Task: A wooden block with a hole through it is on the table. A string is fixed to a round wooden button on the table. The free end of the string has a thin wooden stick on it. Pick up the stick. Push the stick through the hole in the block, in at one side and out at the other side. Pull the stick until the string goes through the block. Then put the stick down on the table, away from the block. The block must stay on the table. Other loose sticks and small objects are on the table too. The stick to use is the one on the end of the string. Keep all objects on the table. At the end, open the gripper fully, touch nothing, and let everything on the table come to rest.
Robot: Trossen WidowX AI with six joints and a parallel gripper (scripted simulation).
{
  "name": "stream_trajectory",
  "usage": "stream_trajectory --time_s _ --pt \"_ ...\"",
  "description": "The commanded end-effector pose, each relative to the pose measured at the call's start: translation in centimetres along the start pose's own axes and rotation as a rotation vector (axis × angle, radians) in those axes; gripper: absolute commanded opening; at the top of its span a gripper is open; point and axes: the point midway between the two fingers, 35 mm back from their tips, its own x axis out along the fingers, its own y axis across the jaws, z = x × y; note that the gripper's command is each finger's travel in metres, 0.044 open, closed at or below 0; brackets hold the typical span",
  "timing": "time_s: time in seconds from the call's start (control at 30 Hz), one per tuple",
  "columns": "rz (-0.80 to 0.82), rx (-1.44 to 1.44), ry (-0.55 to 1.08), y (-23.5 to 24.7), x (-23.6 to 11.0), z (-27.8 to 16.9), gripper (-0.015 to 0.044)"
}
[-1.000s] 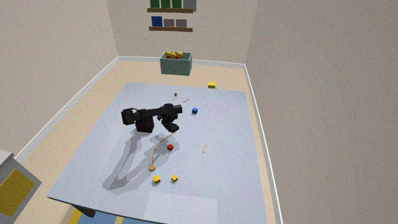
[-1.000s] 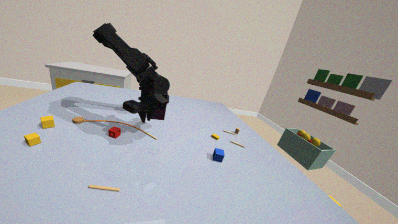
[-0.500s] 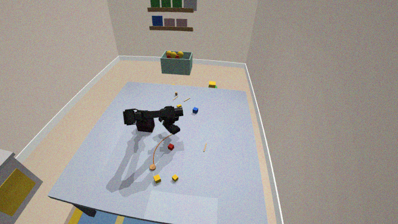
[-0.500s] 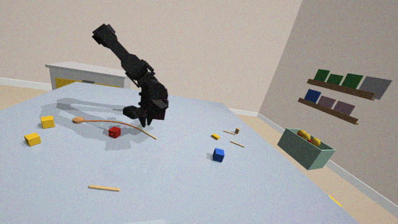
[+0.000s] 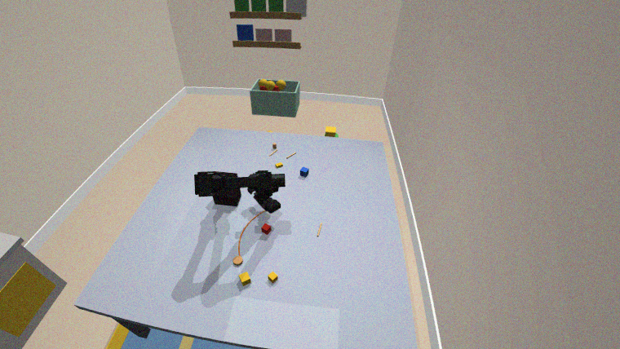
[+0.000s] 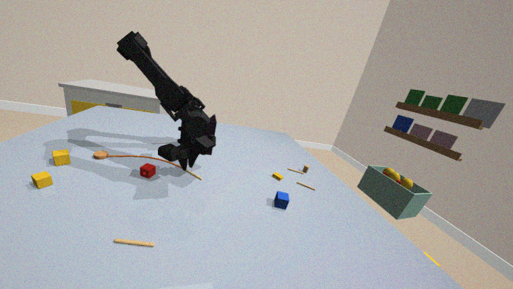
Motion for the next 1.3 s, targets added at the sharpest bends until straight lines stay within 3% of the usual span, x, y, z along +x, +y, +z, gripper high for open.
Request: stream_trajectory --time_s 0.0,0.37,0.53,1.27 --pt "0.000 -0.012 0.012 0.2 1.0 -0.2 0.0120" --pt "-0.001 -0.012 0.013 0.2 1.3 -0.3 0.0120" --pt "0.000 -0.004 0.007 0.1 1.2 -0.2 0.0000" --pt "0.003 -0.005 0.002 0.1 -0.4 0.0 0.0000"
